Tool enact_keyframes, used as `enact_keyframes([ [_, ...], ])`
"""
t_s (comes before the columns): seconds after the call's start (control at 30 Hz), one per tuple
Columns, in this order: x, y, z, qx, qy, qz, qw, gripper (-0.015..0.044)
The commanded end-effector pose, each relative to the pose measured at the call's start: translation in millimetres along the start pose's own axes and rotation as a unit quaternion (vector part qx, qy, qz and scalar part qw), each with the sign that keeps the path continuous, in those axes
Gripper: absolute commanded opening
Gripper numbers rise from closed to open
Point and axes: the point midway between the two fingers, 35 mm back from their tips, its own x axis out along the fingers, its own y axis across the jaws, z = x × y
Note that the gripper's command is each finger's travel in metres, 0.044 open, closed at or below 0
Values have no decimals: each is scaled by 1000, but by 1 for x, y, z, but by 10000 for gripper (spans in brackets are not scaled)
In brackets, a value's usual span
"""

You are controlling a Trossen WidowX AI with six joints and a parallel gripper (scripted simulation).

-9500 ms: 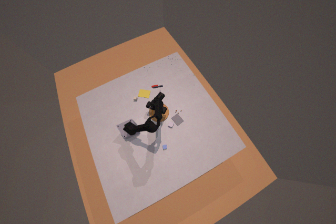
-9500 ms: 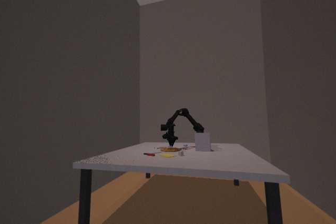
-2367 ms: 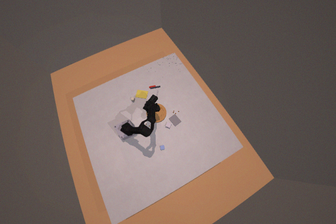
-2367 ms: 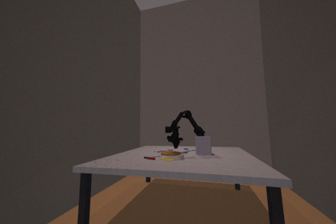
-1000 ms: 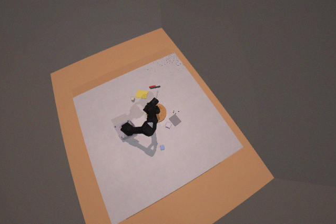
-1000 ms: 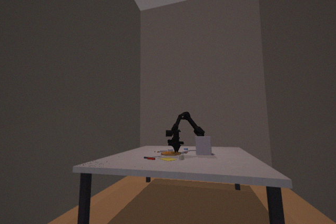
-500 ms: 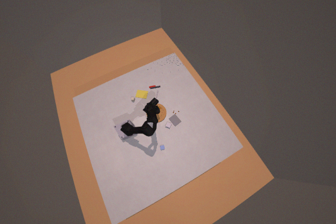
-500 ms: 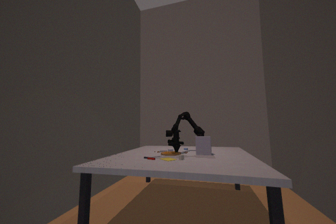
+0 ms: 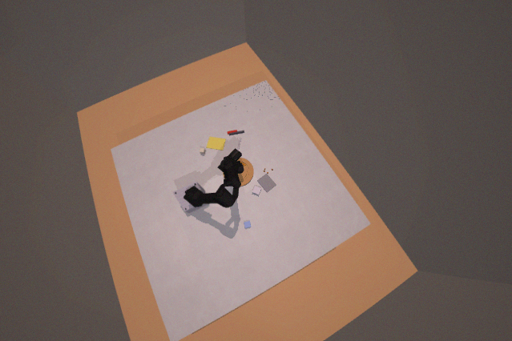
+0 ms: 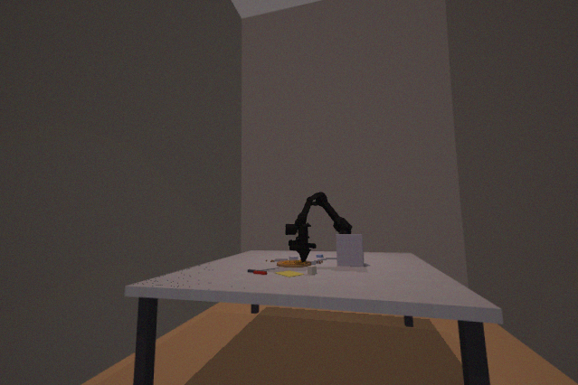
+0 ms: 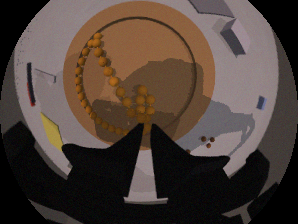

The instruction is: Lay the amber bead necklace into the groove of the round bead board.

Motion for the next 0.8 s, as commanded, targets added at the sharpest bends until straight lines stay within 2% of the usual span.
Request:
enact_keyframes([
  [0.0,0,0,0,0,0,0,1000,0],
  [0.57,-1,0,0,0,0,0,1000,0],
  [0.77,-14,-1,-1,-3,0,-2,1000,0],
])
